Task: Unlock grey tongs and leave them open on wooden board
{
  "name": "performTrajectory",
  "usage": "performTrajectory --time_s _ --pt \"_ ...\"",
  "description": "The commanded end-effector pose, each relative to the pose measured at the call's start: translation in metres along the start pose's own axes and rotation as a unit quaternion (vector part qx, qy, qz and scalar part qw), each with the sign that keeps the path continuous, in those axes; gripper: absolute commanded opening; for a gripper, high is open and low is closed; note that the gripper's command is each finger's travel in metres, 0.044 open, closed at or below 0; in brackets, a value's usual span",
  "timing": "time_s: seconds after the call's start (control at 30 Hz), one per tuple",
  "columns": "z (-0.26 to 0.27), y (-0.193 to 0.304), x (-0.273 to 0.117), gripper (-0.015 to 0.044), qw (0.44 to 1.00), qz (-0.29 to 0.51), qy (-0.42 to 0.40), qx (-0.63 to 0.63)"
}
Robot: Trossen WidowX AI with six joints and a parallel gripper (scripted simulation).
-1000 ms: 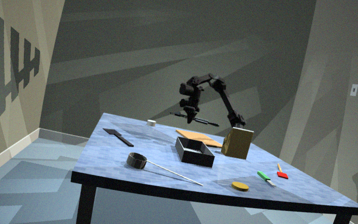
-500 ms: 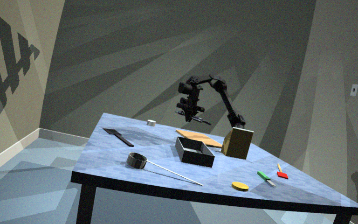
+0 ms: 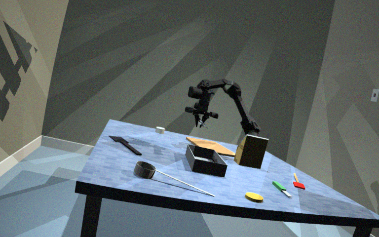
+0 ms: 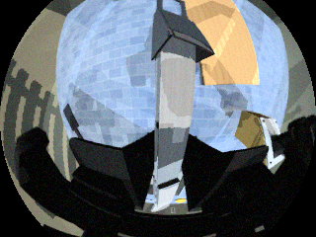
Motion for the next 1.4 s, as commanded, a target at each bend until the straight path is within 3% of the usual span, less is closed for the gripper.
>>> performTrajectory --time_s 0.0,0.53,0.83,1.37 --pt "0.000 -0.009 -0.003 -0.0150 0.997 -0.001 -0.004 0.073" --pt "-0.002 -0.040 -0.007 -0.0150 0.933 -0.005 -0.006 0.361" --pt "-0.002 -0.049 -0.007 -0.0150 0.936 -0.003 -0.004 0.351" --pt "-0.023 -0.132 -0.001 -0.0150 0.975 0.017 0.007 0.222"
Point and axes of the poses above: the point midway between the two fingers, 35 mm back from their tips, its own x axis out along the fingers, its own z axis across the jaws, y = z × x, the point moved 2 cm from there along -x, back along the fingers, and after that the axes turned 6 degrees about x, right-handed, at the moved point
